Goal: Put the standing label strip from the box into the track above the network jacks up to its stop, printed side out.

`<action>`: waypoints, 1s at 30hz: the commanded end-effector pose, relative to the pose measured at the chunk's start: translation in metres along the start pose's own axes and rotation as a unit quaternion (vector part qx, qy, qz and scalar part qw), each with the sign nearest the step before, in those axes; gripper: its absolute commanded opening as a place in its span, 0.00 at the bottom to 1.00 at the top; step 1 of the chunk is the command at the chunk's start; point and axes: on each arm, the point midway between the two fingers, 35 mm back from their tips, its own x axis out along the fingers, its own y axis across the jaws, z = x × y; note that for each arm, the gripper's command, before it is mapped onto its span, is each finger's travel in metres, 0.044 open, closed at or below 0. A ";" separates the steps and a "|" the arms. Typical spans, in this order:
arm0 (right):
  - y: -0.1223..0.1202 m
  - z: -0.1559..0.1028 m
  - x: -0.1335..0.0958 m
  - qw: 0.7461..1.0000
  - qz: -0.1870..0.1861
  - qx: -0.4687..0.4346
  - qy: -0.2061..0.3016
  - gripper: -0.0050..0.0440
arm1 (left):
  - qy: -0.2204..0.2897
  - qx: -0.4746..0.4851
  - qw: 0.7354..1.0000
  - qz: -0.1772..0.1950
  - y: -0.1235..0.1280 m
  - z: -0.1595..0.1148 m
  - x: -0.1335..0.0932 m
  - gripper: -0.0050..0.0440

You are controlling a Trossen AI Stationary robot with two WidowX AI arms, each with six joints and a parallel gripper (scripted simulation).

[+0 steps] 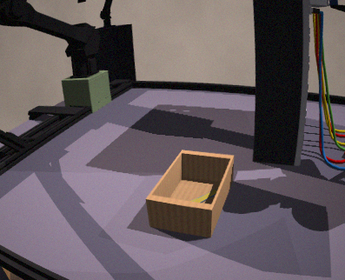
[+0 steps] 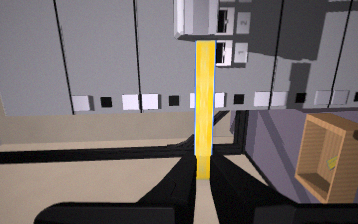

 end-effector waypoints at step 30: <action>0.012 0.004 0.000 1.000 0.008 0.010 0.001 0.00 | 0.000 0.003 1.000 0.000 0.000 0.002 0.000 1.00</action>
